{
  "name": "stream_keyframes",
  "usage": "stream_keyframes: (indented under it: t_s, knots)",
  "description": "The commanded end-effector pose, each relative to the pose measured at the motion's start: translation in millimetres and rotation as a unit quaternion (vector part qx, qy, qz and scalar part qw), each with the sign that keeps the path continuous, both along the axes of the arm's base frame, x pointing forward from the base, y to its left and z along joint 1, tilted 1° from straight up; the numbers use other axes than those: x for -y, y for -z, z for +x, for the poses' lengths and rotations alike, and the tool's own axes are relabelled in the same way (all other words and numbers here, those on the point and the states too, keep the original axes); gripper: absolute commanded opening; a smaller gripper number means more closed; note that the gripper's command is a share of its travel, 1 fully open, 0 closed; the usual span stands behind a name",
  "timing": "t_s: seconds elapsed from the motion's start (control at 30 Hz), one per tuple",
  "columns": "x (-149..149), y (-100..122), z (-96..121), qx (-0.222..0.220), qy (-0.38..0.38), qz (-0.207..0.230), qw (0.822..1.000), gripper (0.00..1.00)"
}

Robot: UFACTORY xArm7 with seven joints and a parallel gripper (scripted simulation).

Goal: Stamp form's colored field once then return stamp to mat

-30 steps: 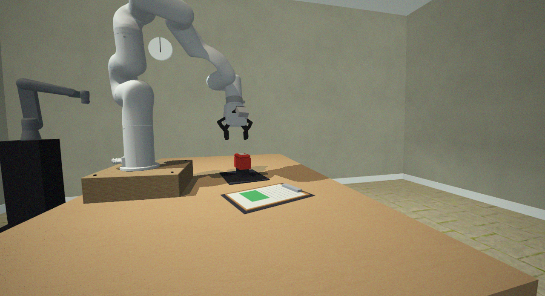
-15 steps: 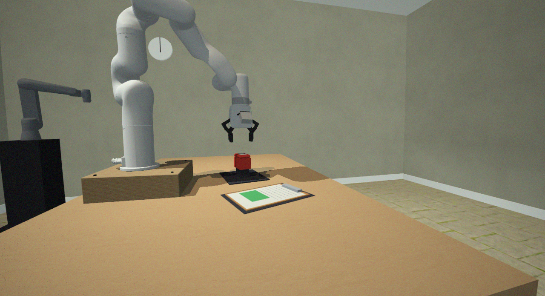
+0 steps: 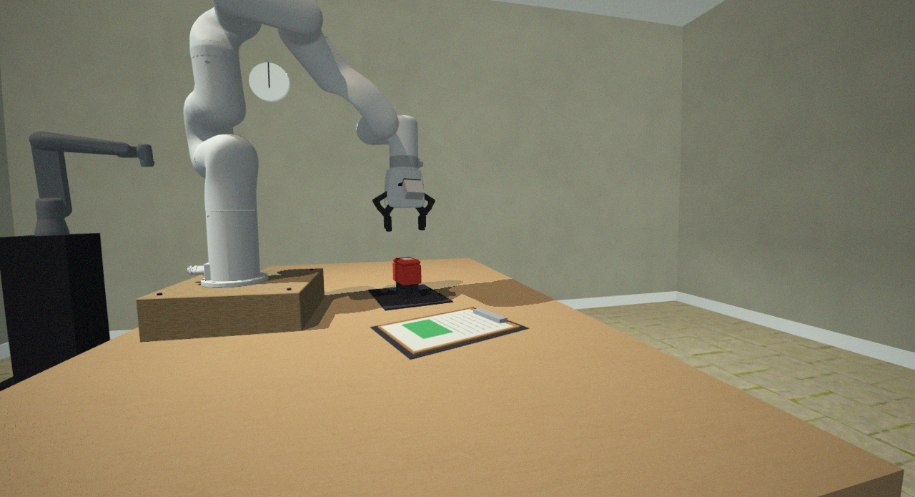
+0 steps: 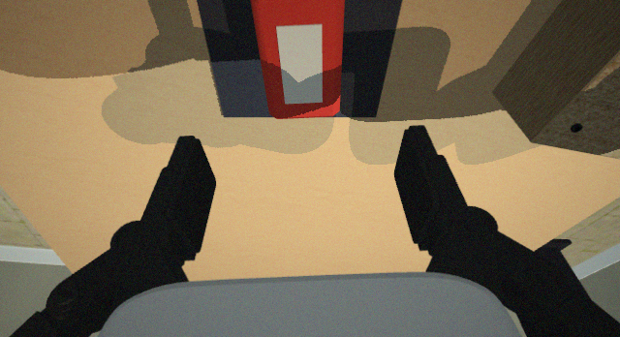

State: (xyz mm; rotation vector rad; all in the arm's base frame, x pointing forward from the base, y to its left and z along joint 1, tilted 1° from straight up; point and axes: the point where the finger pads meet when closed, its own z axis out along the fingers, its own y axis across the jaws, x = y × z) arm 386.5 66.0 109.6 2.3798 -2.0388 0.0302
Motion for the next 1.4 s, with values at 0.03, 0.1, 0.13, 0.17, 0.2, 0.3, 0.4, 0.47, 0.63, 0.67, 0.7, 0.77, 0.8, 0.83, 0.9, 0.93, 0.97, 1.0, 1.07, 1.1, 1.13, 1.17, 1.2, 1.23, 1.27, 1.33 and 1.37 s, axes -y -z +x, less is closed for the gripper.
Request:
stream_keyframes:
  t_s: [0.03,0.1,0.13,0.17,0.2,0.3,0.4,0.47,0.63,0.67,0.7,0.77,0.8,0.83,0.9,0.93,0.97,1.0,1.07,1.1,1.13,1.17,1.2,1.23,1.27,1.33,1.37]
  knots:
    - [-0.2,-30.9,-0.8,0.001,0.000,0.000,1.000,1.00]
    - [-0.2,-31.5,-0.9,0.001,0.000,0.000,1.000,1.00]
    - [-0.2,-31.5,-0.9,0.001,0.000,0.000,1.000,1.00]
    - [-0.2,-31.5,-0.9,0.001,0.000,0.000,1.000,1.00]
    - [1.3,-31.5,-0.6,0.001,0.003,0.000,1.000,1.00]
    - [64.9,-34.2,4.6,0.004,0.121,0.000,0.993,1.00]
    - [95.6,-33.5,-8.4,0.005,0.192,0.001,0.981,1.00]
    - [108.5,-33.3,-14.3,0.005,0.220,0.002,0.976,1.00]
    - [169.6,-31.2,-42.7,0.003,0.356,0.007,0.935,1.00]
    - [181.3,-31.0,-47.4,0.003,0.380,0.007,0.925,1.00]
    - [193.7,-30.9,-52.4,0.003,0.406,0.008,0.914,1.00]
    - [217.4,-30.7,-62.4,0.003,0.455,0.009,0.890,1.00]
    - [229.0,-30.6,-67.4,0.003,0.479,0.009,0.878,1.00]
    - [240.9,-29.3,-72.2,0.004,0.503,0.010,0.864,1.00]
    - [264.8,-21.5,-81.5,0.005,0.549,0.010,0.836,1.00]
    - [276.3,-15.3,-86.2,0.007,0.571,0.010,0.821,1.00]
    - [287.4,-8.8,-90.8,0.008,0.594,0.009,0.805,1.00]
    - [298.4,-2.6,-95.7,0.010,0.616,0.008,0.788,1.00]
    - [298.4,-2.6,-95.7,0.010,0.616,0.008,0.788,1.00]
    - [331.3,11.4,-109.2,0.013,0.644,0.006,0.765,1.00]
    - [339.4,15.4,-111.9,0.013,0.644,0.006,0.765,1.00]
    - [341.8,16.6,-112.6,0.013,0.644,0.006,0.765,1.00]
    - [341.8,16.6,-112.6,0.013,0.644,0.006,0.765,1.00]
    - [341.8,16.6,-112.6,0.013,0.644,0.006,0.765,1.00]
    - [341.8,16.6,-112.6,0.013,0.644,0.006,0.765,1.00]
    - [341.8,16.6,-112.6,0.013,0.644,0.006,0.765,1.00]
    - [341.8,16.6,-112.6,0.013,0.644,0.006,0.765,1.00]
